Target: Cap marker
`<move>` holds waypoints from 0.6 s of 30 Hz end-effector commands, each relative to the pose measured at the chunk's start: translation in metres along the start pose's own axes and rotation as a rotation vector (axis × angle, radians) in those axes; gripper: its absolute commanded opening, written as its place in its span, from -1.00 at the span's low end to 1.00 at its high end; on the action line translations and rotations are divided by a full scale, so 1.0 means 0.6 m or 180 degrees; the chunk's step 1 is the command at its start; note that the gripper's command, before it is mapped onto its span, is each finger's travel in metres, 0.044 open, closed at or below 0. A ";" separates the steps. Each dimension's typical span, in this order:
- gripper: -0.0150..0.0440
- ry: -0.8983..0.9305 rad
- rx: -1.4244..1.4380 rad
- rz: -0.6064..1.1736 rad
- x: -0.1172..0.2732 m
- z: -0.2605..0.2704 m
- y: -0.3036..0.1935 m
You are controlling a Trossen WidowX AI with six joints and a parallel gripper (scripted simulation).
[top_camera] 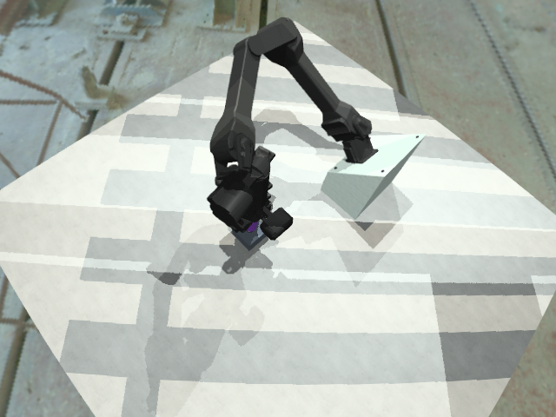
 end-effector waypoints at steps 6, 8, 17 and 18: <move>-0.49 -0.0007 0.0000 -0.0022 -0.007 0.000 0.001; -0.49 -0.0007 0.0000 -0.0022 -0.007 0.000 0.001; -0.49 0.0012 0.0006 -0.0015 0.105 0.003 0.006; -0.49 0.0008 0.0006 -0.0013 0.125 0.002 0.004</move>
Point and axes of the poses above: the point midway between the two fingers, 35 mm back from their tips, its own x axis back along the fingers, its own z axis across the jaws, y = z × x, the point moved 7 cm from there along x, back along the fingers, and after that the axes turned 4 degrees about -x, right-handed, at the moved point
